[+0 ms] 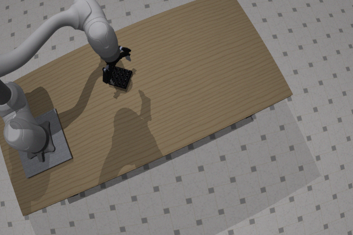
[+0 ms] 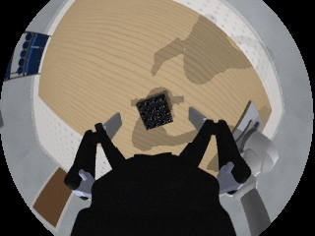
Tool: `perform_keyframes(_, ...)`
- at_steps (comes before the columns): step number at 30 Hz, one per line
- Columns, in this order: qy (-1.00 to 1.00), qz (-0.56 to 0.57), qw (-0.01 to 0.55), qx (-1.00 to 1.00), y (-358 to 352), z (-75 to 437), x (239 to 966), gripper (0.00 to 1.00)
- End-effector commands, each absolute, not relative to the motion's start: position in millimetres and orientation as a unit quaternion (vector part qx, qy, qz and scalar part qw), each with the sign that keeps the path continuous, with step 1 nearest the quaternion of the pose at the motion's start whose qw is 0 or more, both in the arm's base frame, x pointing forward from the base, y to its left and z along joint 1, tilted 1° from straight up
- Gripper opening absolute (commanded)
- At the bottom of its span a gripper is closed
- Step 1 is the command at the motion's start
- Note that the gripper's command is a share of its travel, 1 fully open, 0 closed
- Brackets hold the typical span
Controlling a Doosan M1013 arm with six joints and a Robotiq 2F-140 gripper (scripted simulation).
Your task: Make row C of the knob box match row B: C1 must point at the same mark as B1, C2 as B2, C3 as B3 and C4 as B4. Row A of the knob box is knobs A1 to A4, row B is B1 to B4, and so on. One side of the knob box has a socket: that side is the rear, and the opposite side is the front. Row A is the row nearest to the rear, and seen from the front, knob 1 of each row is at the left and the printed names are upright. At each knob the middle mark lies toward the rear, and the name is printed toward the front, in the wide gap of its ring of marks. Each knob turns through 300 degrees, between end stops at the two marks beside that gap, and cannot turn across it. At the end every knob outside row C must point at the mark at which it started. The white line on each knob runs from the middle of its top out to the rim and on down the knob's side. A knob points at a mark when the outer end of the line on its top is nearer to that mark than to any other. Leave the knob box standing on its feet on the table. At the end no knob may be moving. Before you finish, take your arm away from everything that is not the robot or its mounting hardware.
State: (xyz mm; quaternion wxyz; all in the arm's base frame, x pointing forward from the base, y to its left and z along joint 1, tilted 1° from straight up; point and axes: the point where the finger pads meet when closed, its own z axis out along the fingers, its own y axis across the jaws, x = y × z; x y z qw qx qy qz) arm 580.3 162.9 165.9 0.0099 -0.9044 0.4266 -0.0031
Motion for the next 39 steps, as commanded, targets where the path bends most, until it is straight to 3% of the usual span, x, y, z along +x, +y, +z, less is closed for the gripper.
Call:
perform_keyframes(1, 0.427, -0.003, 0.010, -0.904, 162.6, 181.1, 580.1, 1.00)
perform_keyframes(39, 0.427, -0.003, 0.010, -0.904, 162.5, 187.0, 580.0, 1.00)
